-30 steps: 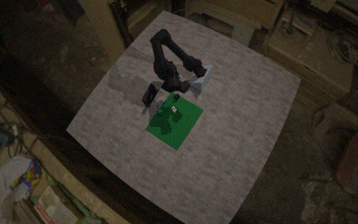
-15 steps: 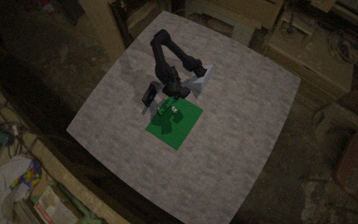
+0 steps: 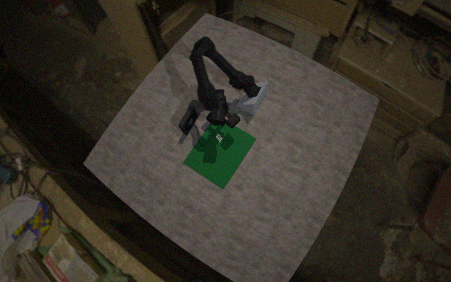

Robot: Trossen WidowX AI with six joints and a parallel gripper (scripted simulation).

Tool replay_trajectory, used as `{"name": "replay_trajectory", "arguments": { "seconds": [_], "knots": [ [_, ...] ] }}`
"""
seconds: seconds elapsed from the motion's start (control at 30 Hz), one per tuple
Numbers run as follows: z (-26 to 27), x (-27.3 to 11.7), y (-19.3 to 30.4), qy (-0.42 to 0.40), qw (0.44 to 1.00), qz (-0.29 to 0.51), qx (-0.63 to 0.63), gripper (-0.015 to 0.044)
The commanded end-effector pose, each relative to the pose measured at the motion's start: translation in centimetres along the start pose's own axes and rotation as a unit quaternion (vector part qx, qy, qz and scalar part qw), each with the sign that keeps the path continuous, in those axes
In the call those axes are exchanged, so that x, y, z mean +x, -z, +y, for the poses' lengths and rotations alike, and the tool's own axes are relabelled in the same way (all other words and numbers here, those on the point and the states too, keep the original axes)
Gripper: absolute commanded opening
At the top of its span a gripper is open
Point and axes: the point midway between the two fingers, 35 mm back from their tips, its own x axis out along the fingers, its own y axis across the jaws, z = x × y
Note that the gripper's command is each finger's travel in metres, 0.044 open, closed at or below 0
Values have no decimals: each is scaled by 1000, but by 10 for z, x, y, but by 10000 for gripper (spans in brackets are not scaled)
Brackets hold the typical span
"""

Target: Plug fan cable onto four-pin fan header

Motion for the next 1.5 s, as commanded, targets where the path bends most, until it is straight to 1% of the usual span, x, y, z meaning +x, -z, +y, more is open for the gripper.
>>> {"name": "replay_trajectory", "arguments": {
  "seconds": [0.0,0.83,1.03,1.47],
  "knots": [
    [-1,7,1,2,1000,1,-3,440],
    [-2,48,1,4,1000,0,-3,440],
    [-2,50,2,4,1000,0,-3,440],
    [-1,48,0,2,1000,0,1,99]
  ]
}}
